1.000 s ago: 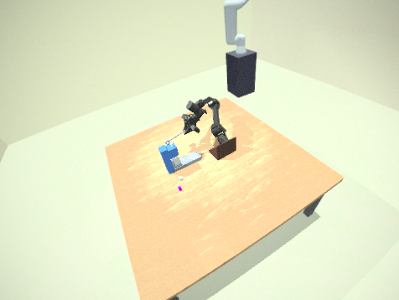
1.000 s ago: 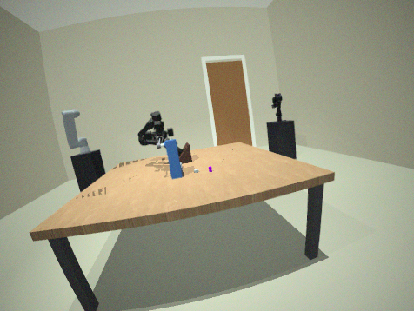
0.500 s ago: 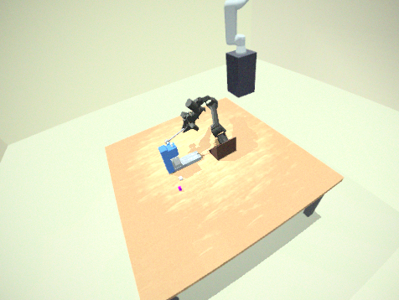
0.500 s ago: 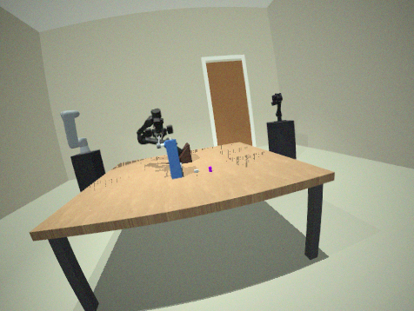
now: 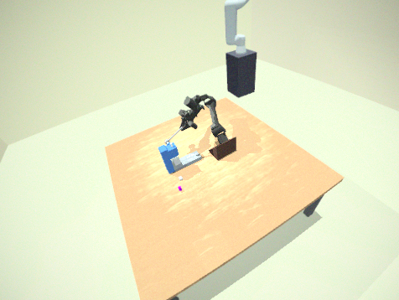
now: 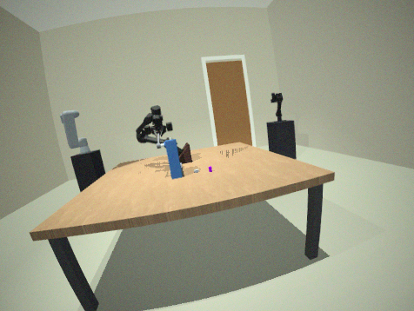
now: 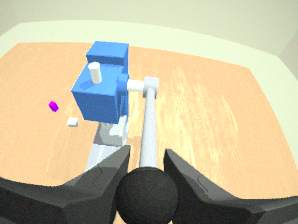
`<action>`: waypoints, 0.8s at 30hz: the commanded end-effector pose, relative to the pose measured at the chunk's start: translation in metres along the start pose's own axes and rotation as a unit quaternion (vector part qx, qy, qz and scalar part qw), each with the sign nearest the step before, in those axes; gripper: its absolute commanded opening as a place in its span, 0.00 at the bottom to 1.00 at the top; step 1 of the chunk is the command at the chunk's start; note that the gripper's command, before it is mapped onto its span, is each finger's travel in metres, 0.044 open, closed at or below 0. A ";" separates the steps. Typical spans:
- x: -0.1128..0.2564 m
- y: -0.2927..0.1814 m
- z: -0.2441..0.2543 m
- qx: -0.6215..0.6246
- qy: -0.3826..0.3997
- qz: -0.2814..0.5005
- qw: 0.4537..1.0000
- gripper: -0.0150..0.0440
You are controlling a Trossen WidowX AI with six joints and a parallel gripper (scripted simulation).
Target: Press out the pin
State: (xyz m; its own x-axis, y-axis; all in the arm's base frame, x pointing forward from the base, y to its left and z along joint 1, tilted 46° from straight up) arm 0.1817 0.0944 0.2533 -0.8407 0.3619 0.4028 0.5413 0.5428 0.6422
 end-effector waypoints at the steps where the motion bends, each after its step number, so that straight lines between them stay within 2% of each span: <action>1: 0.001 0.008 0.000 -0.006 -0.001 -0.003 1.000 0.25; 24: 0.002 0.040 0.004 -0.006 -0.002 -0.003 1.000 0.25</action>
State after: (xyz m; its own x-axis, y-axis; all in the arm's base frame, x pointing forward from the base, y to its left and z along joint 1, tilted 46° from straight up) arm 0.1981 0.1163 0.2740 -0.8424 0.3597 0.4012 0.5386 0.5393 0.6474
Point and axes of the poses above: the point midway between the two fingers, 35 mm back from their tips, its own x axis back along the fingers, its own z axis across the jaws, y = z × x, the point moved 6 cm from there along x, back along the fingers, and after that the axes turned 6 degrees about -x, right-handed, at the moved point
